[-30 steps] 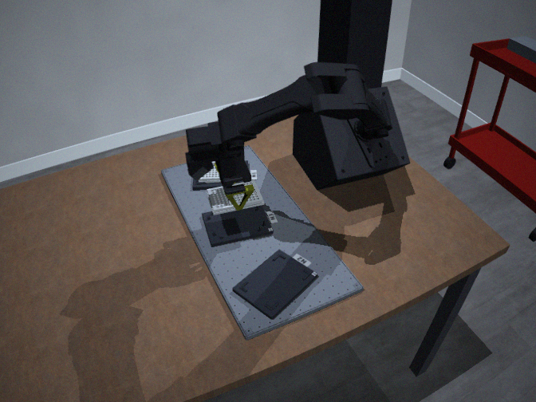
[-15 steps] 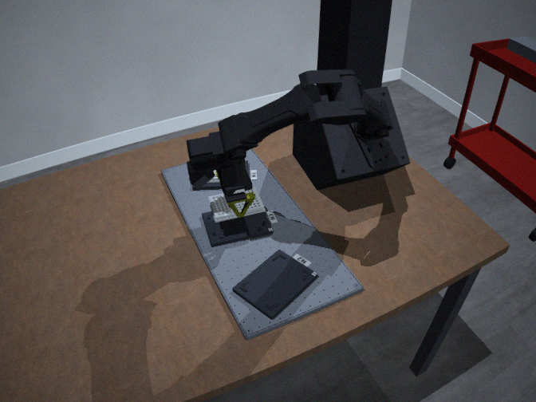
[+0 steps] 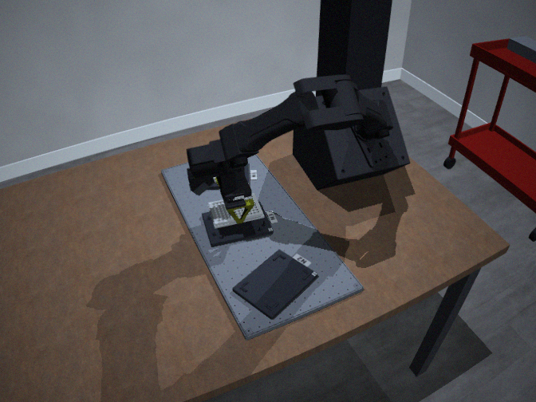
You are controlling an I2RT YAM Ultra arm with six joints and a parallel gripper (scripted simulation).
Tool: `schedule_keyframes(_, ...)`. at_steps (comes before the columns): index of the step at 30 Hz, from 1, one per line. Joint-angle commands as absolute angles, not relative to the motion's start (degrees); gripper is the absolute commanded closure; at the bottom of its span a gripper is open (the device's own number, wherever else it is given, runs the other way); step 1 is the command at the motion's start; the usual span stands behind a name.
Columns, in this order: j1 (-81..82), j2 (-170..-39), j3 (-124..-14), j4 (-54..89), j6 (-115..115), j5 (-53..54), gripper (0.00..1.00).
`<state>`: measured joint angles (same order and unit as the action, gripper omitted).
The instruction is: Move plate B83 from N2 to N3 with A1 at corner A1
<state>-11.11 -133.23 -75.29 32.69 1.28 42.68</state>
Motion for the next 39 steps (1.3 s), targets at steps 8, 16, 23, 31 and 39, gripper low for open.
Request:
schedule_keyframes(8,-10.09,-134.50,-74.73,28.25,3.96,42.67,1.00)
schedule_keyframes(16,-9.38,-135.23,-74.59,26.74,4.93,42.65,1.00)
schedule_keyframes(23,-9.35,-135.10,-74.39,26.64,4.96,42.65,1.00)
schedule_keyframes(31,-9.29,-135.00,-74.21,26.50,5.05,42.64,1.00)
schedule_keyframes(39,-9.10,-135.01,-73.99,26.09,5.30,42.64,1.00)
